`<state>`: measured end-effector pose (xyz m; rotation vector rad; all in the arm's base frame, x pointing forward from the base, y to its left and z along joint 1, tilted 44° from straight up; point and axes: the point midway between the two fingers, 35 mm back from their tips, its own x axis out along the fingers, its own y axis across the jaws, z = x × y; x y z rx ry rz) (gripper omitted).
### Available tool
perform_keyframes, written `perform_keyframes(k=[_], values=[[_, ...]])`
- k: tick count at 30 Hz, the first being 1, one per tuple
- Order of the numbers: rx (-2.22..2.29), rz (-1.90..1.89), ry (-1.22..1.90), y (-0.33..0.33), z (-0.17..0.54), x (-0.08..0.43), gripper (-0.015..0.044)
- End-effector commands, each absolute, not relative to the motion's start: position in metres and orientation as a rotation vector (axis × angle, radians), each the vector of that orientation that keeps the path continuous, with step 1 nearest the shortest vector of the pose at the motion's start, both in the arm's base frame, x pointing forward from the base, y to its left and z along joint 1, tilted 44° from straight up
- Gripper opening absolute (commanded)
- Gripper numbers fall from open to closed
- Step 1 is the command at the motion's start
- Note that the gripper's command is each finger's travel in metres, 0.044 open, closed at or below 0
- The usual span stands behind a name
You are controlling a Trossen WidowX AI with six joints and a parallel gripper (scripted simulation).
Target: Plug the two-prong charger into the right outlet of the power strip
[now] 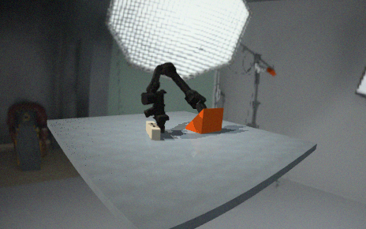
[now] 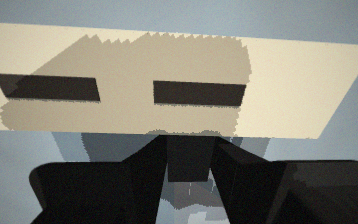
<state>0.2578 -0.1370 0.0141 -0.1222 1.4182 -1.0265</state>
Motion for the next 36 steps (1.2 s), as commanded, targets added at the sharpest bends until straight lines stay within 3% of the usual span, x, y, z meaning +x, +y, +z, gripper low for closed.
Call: perform_keyframes(k=[1,36], values=[[-0.12,-1.041,1.376,-0.1407,0.0204,0.2675,0.0],[-0.12,-1.041,1.376,-0.1381,0.0216,0.2662,0.0]])
